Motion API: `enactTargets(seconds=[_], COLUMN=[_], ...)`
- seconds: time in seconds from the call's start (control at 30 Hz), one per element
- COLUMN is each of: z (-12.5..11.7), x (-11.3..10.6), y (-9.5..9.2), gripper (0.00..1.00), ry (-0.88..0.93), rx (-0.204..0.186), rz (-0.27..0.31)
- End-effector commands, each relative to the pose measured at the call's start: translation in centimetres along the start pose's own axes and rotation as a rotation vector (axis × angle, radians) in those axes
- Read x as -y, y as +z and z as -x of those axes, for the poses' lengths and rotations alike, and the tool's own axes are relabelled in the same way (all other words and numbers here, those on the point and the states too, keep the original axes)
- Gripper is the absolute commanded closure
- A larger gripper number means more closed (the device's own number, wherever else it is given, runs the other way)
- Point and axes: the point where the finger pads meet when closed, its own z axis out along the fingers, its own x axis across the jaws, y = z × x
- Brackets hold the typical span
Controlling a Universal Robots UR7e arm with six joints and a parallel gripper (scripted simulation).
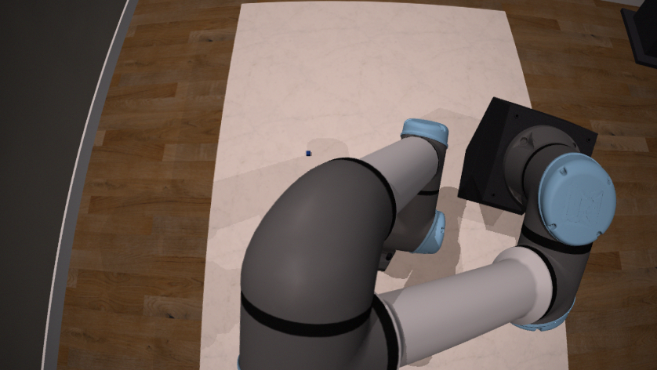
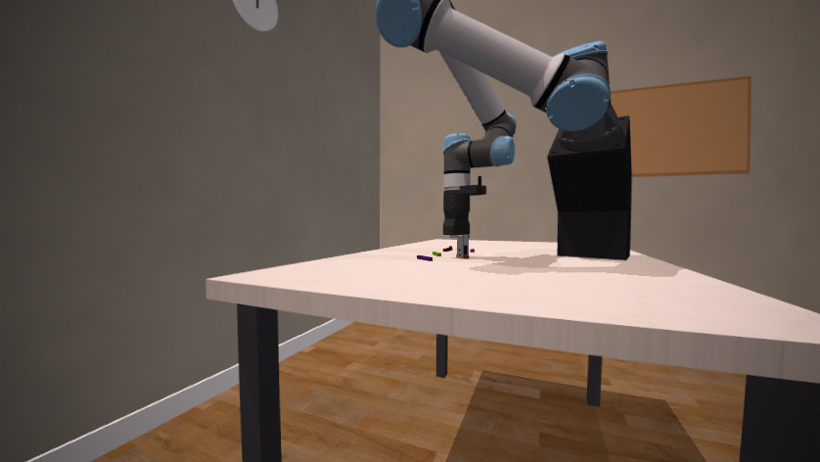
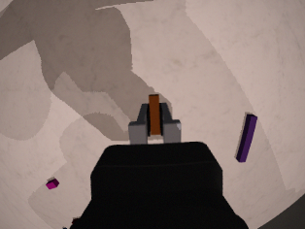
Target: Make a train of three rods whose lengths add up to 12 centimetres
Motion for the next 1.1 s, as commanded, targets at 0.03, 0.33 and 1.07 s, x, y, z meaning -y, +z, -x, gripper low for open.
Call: enactTargets(seconds=[0.03, 0.33, 1.07], z=[0.0, 0.0, 0.0], x=[0.0, 0.0, 0.0], y=[0.0, 0.0, -1.7], gripper=[0.76, 0.76, 0.76], ry=[0.000, 0.000, 0.000], rx=[0.000, 0.000, 0.000], rz=[0.001, 0.001, 0.001])
